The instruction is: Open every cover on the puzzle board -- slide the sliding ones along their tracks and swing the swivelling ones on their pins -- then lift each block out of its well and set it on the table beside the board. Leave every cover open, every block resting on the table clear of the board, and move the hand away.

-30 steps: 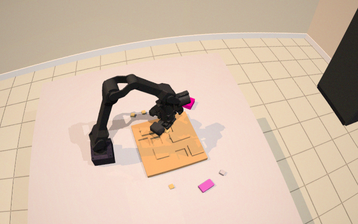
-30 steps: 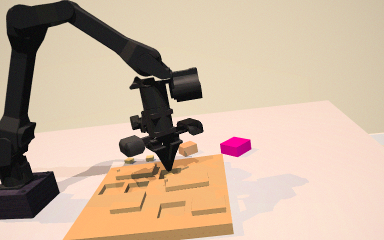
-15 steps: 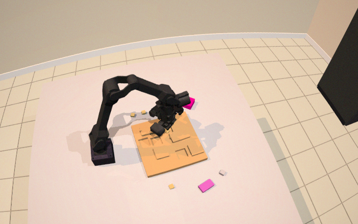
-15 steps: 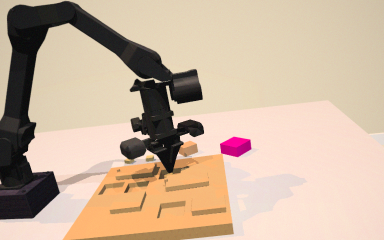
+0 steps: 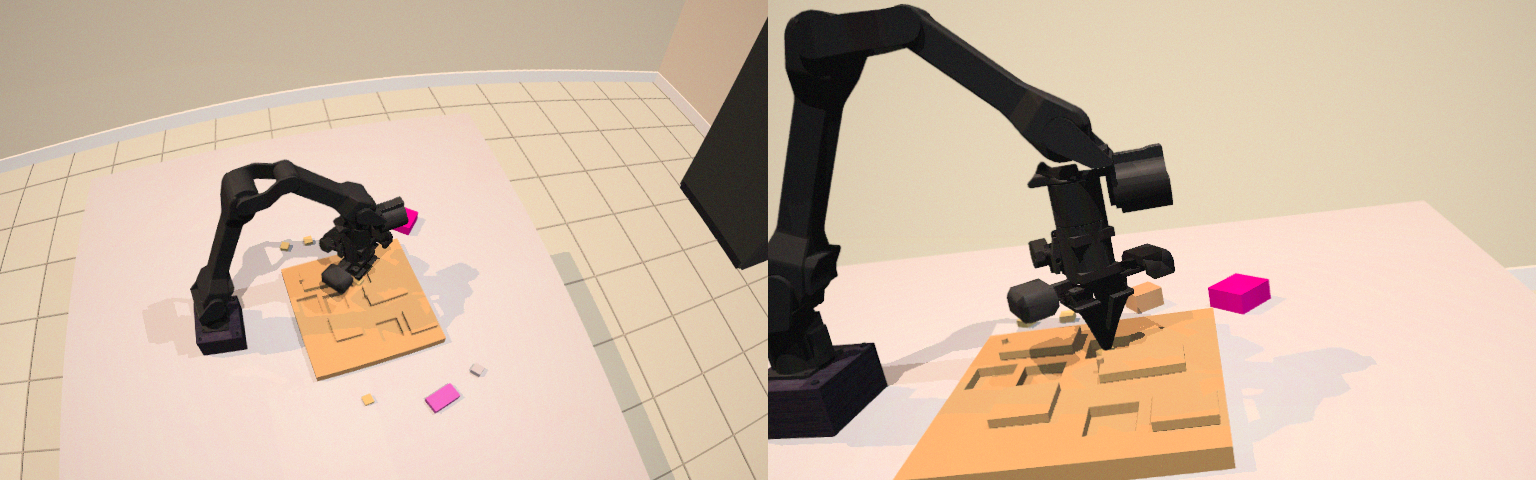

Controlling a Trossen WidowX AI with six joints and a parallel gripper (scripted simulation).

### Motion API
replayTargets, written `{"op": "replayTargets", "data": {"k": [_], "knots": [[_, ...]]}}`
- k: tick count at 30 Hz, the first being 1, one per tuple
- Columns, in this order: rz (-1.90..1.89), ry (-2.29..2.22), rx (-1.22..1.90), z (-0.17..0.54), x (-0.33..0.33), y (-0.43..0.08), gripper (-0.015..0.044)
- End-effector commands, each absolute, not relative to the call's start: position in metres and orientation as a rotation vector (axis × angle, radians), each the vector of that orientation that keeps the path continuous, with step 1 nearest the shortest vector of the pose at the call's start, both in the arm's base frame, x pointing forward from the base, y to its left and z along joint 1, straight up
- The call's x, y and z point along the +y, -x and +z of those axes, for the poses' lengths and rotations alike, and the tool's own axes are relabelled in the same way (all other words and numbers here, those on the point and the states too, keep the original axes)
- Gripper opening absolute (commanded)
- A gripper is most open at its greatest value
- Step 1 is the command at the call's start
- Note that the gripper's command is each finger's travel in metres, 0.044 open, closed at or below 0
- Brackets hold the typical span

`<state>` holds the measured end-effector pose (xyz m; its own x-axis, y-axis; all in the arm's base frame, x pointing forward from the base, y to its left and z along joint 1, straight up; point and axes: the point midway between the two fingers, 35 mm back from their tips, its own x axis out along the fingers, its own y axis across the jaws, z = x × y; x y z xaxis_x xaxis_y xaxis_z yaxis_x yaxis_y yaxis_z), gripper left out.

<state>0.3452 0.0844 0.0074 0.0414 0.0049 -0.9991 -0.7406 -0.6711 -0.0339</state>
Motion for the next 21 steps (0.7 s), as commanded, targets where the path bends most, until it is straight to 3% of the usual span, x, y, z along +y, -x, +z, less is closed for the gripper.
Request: {"op": "replayTargets", "data": {"k": [1,21], "knots": [[1.694,1.75,0.74,0.005,0.086,-0.345,0.0],[1.693,1.749,0.739,0.003,0.102,-0.35,0.0]]}}
